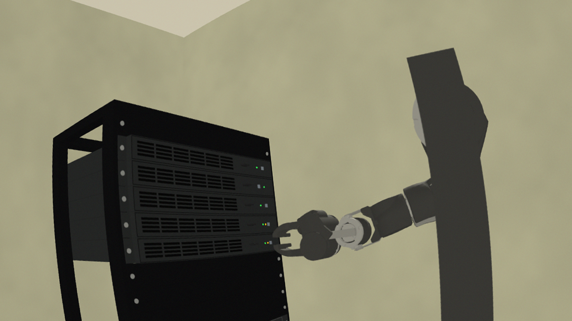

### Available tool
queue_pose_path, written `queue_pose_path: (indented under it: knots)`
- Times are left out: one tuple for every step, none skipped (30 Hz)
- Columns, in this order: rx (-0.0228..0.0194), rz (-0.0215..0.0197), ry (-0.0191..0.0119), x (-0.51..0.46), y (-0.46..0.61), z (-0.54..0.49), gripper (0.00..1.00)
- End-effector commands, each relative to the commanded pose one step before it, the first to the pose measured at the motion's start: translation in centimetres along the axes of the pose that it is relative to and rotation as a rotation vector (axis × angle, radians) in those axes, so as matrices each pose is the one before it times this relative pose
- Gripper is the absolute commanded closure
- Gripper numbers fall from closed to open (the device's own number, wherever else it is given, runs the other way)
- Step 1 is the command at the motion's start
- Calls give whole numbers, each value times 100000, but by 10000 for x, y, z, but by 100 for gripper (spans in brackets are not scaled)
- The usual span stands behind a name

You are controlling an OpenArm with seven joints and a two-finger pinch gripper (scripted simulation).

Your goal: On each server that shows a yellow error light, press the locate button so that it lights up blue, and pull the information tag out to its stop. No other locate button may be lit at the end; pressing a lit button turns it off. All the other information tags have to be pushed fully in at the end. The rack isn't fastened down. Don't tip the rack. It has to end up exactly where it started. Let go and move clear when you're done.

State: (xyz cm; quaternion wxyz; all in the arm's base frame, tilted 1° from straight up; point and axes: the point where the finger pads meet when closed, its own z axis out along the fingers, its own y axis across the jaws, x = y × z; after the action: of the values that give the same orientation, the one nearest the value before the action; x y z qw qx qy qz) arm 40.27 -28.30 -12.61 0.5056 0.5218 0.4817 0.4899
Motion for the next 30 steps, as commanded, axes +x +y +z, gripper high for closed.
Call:
queue_pose_path:
  knots:
    - [1675, -1528, 1726, 2440, -1920, 6479, 90]
    - [-7, 21, 38, 185, 49, 6110, 90]
    - [-178, 14, 37, 178, 347, 6204, 90]
    - [-172, -12, 12, 30, 360, 6149, 90]
    - [-159, -25, 0, -35, 353, 5976, 90]
    - [-173, -29, -5, -59, 376, 5689, 90]
    - [-176, -42, -19, -138, 392, 5276, 90]
    - [-164, -58, -39, -250, 390, 4760, 90]
    - [-141, -69, -55, -339, 360, 4170, 90]
    - [0, 0, 0, 0, 0, 0, 90]
    - [0, 0, 0, 0, 0, 0, 90]
    - [-93, -224, -213, -1256, 526, 3325, 90]
    - [5, 294, 300, 1753, -459, 3381, 90]
    - [-17, -225, -227, -1335, 394, 1996, 90]
    - [-9, -72, -75, -444, 135, 1574, 90]
    - [-1, -1, 1, 7, 13, 1099, 90]
    - [0, -59, -367, -594, 9, 601, 90]
    - [-27, -5, -57, 72, 110, 222, 90]
    - [-35, 16, 66, 316, 138, 15, 90]
    - [-7, 4, 18, 70, 27, -4, 90]
    - [0, -7, -41, -68, 0, -1, 90]
    - [0, 0, 0, 0, 0, 0, 90]
    - [0, 0, 0, 0, 0, 0, 90]
    - [0, 0, 0, 0, 0, 0, 90]
    - [0, 0, 0, 0, 0, 0, 90]
    - [0, 0, 0, 0, 0, 0, 90]
    - [0, 0, 0, 0, 0, 0, 90]
    - [0, 0, 0, 0, 0, 0, 90]
    - [0, 0, 0, 0, 0, 0, 90]
    - [0, 0, 0, 0, 0, 0, 90]
